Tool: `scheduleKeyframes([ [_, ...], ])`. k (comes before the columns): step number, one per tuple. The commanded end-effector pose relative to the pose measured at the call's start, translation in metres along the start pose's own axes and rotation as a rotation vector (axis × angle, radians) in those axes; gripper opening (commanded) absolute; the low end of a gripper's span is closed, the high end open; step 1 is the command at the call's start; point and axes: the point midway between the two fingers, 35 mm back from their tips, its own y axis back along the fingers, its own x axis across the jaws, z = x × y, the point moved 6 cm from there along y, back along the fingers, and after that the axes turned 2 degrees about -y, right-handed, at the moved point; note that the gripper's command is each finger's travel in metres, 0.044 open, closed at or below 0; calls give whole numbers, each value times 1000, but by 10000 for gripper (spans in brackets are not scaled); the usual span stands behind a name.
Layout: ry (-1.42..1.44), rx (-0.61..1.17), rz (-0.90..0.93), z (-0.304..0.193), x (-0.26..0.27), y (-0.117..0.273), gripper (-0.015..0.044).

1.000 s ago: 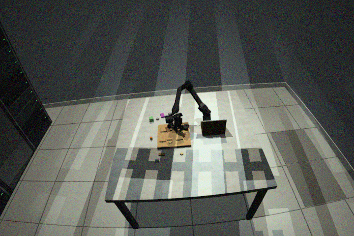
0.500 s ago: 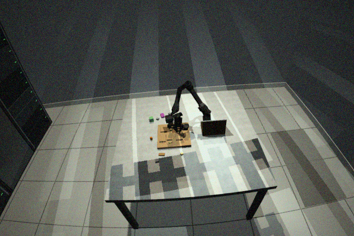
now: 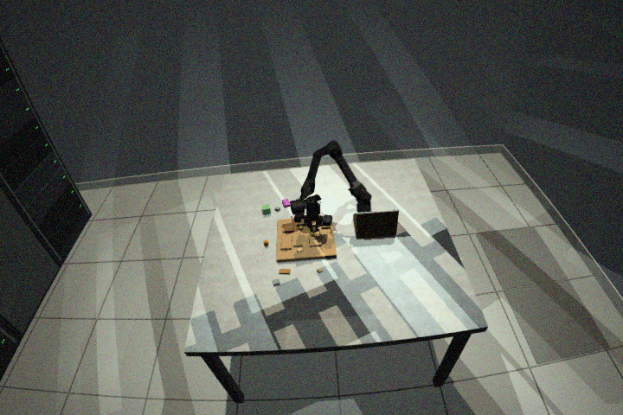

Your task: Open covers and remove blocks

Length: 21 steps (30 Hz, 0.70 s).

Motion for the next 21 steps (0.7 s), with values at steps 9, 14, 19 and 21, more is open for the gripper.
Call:
scheduleKeyframes([
  [9, -6, 2, -2, 0, 1, 15, 80],
  [14, -6, 1, -2, 0, 0, 21, 80],
  [19, -5, 3, -3, 0, 1, 33, 80],
  [21, -5, 3, -3, -1, 1, 38, 80],
])
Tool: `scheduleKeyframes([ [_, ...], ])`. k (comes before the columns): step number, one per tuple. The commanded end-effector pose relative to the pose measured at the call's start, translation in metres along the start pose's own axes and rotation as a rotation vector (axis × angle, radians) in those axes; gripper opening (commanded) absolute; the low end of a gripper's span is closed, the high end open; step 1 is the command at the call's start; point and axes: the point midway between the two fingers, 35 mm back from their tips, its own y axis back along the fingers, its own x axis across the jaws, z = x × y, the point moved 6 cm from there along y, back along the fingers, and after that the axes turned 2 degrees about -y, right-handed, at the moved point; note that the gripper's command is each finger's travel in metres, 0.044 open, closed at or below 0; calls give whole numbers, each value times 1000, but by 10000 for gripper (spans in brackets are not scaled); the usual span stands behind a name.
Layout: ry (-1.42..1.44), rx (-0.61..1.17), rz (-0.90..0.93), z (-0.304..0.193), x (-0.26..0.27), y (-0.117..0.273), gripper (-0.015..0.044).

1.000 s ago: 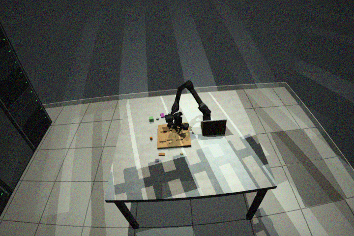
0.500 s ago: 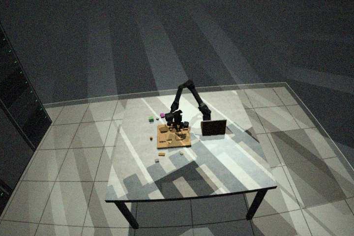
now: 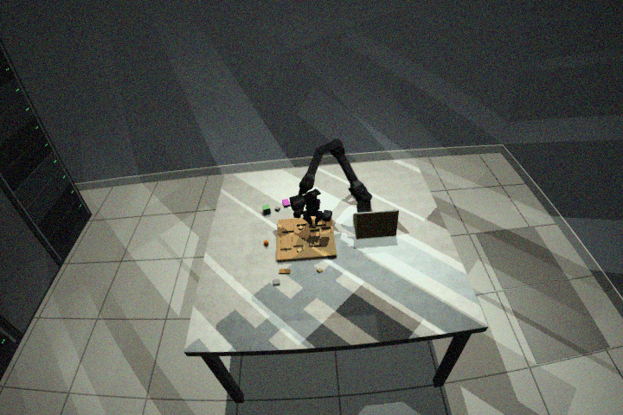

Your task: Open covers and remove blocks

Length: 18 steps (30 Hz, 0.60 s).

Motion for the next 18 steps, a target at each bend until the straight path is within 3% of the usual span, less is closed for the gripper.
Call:
scheduleKeyframes([
  [1, -8, 4, -1, 0, 1, 9, 80],
  [18, -6, 13, -2, -16, -3, 41, 80],
])
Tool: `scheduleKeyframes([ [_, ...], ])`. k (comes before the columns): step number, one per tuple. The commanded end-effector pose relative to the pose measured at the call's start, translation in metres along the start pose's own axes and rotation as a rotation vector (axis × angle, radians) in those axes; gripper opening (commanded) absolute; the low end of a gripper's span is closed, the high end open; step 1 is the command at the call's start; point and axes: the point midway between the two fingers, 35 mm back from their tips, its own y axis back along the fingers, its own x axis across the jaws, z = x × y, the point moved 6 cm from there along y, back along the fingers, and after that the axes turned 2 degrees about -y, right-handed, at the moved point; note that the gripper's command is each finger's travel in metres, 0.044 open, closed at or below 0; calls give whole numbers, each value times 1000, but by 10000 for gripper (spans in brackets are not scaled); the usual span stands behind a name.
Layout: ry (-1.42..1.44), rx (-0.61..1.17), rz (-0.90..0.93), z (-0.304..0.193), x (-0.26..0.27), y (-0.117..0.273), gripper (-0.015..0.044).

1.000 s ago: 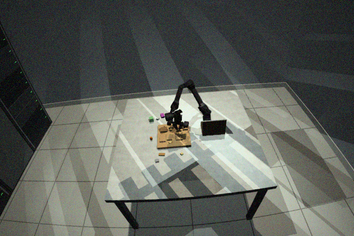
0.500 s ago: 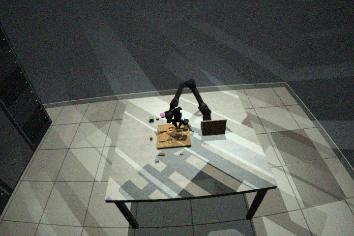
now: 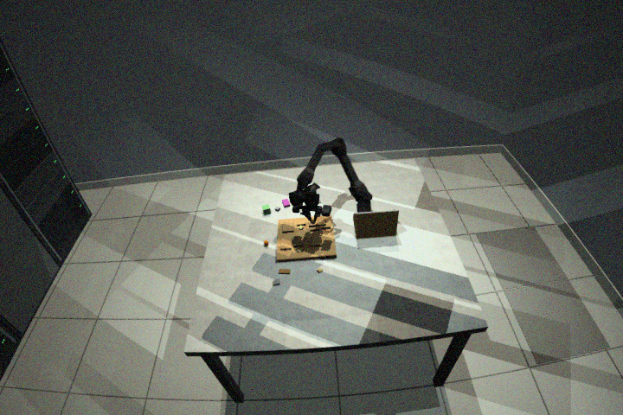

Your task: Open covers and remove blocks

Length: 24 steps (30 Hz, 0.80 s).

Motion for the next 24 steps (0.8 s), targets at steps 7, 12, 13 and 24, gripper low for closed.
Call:
scheduleKeyframes([
  [7, 1, 17, -6, -33, -10, 6, 80],
  [12, 3, 24, -8, -51, -17, 8, 80],
  [13, 3, 25, -8, -55, -19, 9, 80],
  [24, 6, 34, -12, -92, -39, 13, 80],
])
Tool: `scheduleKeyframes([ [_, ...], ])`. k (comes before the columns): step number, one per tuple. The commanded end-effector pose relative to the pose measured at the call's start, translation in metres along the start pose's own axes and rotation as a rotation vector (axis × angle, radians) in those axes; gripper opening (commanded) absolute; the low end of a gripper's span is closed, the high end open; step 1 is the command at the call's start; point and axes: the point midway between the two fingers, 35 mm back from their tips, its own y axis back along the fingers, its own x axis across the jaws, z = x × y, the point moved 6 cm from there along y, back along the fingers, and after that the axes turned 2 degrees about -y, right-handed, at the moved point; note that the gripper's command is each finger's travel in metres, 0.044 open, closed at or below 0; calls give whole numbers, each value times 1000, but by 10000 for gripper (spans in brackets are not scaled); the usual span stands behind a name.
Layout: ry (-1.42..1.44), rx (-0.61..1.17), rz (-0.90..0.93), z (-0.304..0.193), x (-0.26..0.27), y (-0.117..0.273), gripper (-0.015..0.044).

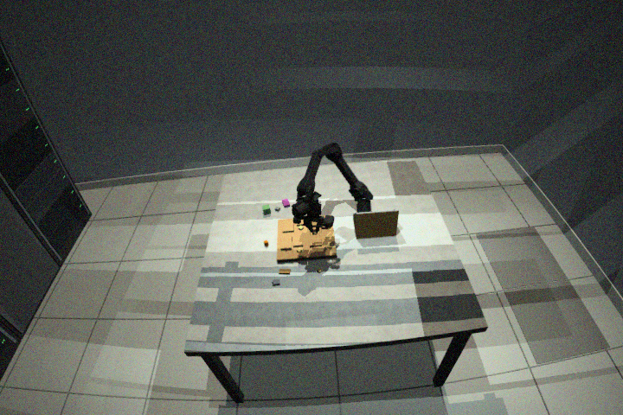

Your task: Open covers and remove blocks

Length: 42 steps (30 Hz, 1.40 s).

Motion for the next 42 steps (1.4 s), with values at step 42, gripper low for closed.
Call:
scheduleKeyframes([
  [42, -14, -23, -3, -114, -111, -16, 80],
])
